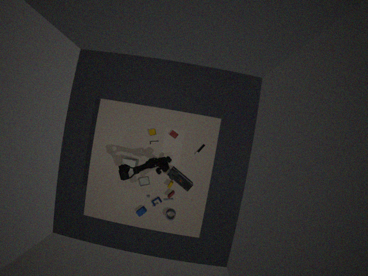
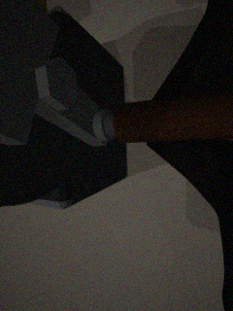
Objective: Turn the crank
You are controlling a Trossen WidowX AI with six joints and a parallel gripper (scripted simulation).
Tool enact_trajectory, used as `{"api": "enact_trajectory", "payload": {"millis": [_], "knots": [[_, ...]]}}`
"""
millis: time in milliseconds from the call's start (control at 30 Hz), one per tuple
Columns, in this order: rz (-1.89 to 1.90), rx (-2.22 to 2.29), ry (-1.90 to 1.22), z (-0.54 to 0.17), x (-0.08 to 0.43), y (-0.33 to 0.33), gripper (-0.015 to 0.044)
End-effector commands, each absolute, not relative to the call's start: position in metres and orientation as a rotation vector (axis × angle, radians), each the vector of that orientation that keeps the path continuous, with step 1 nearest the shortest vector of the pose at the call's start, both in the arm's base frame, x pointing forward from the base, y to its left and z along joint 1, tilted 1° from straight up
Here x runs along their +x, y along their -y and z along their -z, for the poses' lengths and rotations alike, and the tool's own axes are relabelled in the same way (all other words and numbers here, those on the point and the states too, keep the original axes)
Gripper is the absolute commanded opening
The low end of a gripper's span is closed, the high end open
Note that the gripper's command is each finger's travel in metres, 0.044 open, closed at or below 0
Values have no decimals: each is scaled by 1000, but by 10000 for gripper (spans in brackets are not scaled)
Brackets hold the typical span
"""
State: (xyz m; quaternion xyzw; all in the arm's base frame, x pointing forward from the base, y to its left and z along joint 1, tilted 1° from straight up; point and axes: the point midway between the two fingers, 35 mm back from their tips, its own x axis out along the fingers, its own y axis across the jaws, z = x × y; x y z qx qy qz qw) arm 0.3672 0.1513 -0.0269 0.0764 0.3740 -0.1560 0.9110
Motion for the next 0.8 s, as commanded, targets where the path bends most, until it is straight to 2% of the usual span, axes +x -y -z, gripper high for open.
{"api": "enact_trajectory", "payload": {"millis": [0, 300, 767], "knots": [[319, 165, -768, 26, 368, -152, 0], [322, 158, -771, 27, 367, -151, 0], [322, 158, -771, 27, 367, -151, 368]]}}
